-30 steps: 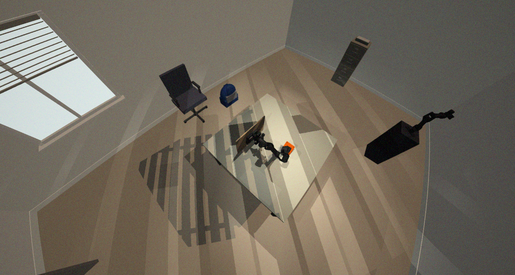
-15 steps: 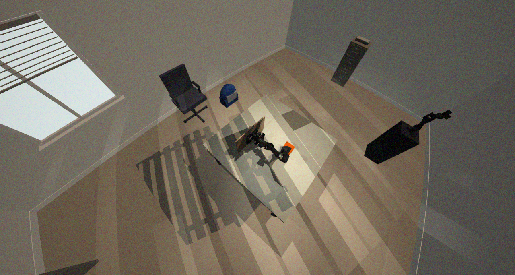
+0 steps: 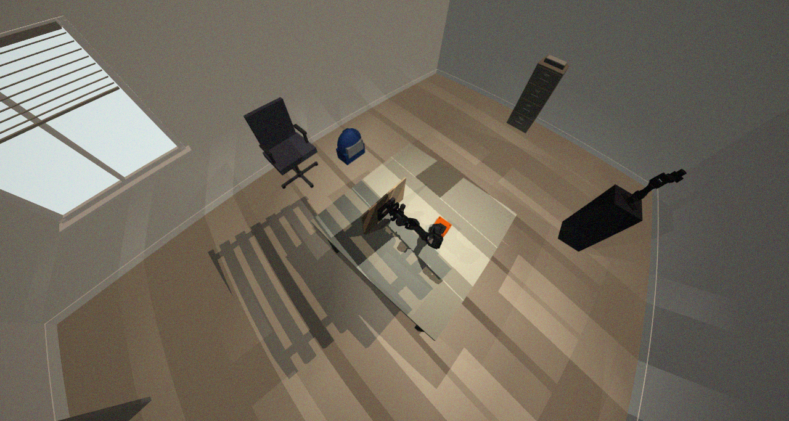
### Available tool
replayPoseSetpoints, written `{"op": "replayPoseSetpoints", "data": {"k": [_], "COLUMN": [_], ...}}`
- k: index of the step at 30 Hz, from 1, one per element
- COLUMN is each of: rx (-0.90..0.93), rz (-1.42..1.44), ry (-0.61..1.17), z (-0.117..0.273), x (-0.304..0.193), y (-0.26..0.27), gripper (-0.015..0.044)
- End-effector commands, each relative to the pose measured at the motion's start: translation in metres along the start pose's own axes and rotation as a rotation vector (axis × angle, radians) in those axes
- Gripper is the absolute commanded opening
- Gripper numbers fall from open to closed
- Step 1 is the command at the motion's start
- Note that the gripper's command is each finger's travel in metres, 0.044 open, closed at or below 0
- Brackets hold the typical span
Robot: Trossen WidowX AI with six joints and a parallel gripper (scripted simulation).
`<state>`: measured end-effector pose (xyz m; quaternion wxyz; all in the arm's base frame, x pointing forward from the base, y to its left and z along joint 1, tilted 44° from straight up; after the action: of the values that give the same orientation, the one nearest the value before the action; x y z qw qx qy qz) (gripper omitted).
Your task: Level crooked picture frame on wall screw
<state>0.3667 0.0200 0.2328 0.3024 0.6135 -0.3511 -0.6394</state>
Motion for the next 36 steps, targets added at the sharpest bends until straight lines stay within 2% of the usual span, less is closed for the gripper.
{"op": "replayPoseSetpoints", "data": {"k": [1,8,18,23,33,36], "rx": [0.0,0.0,0.0,0.0,0.008,0.009], "rz": [0.023,0.058,0.042,0.034,-0.093,-0.112], "ry": [-0.002,-0.002,-0.001,-0.001,-0.008,-0.009], "z": [0.0,0.0,0.0,0.006,0.089,0.1], "x": [0.0,0.0,0.0,-0.002,-0.004,-0.001], "y": [-0.001,-0.001,0.0,0.0,-0.002,-0.004], "gripper": [0.0,0.0,0.026,0.026,0.026,0.026]}}
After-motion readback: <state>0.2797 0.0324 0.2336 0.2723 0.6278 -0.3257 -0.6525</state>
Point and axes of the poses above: the point midway between the two fingers, 35 mm back from their tips, its own z axis back along the fingers, its own y axis across the jaws, x = y × z, the point moved 1 cm from there along z, back along the fingers, and after that the axes turned 12 degrees about z, right-handed, at the moved point
